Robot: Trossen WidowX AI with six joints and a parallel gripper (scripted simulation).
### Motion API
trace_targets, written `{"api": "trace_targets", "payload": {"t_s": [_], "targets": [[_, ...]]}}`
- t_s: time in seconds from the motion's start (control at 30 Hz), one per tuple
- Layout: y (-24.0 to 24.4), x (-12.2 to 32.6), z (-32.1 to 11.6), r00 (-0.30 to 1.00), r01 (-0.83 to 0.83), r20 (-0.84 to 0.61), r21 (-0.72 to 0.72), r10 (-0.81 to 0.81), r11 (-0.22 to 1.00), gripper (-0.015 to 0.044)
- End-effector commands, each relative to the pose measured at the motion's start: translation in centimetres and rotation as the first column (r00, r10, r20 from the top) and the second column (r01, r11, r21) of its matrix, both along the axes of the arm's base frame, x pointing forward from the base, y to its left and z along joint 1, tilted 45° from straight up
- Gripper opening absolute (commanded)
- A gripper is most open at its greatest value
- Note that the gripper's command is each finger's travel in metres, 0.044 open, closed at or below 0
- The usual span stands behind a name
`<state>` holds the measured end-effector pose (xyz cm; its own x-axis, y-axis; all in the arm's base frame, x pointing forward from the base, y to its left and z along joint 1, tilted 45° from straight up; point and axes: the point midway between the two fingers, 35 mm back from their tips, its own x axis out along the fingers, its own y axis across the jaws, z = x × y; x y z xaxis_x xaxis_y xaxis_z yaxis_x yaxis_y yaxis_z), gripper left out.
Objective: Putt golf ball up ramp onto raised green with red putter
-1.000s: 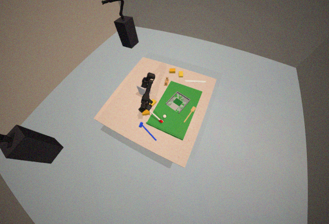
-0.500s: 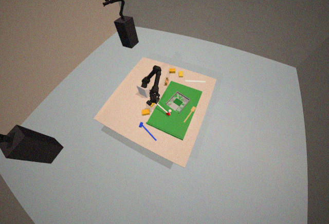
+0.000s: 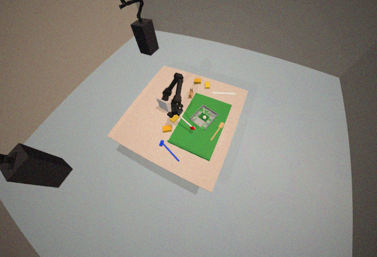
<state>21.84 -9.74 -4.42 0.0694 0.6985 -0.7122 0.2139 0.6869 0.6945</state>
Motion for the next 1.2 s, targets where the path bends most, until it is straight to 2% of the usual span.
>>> {"api": "trace_targets", "payload": {"t_s": [0.0, 1.17], "targets": [[-1.02, 0.02, 0.98, 1.0, 0.0, 0.009, -0.007, 0.0, 1.0, 0.0], [-0.33, 0.02, 0.29, 1.0, 0.002, 0.004, -0.003, -0.002, 1.0, 0.0]]}}
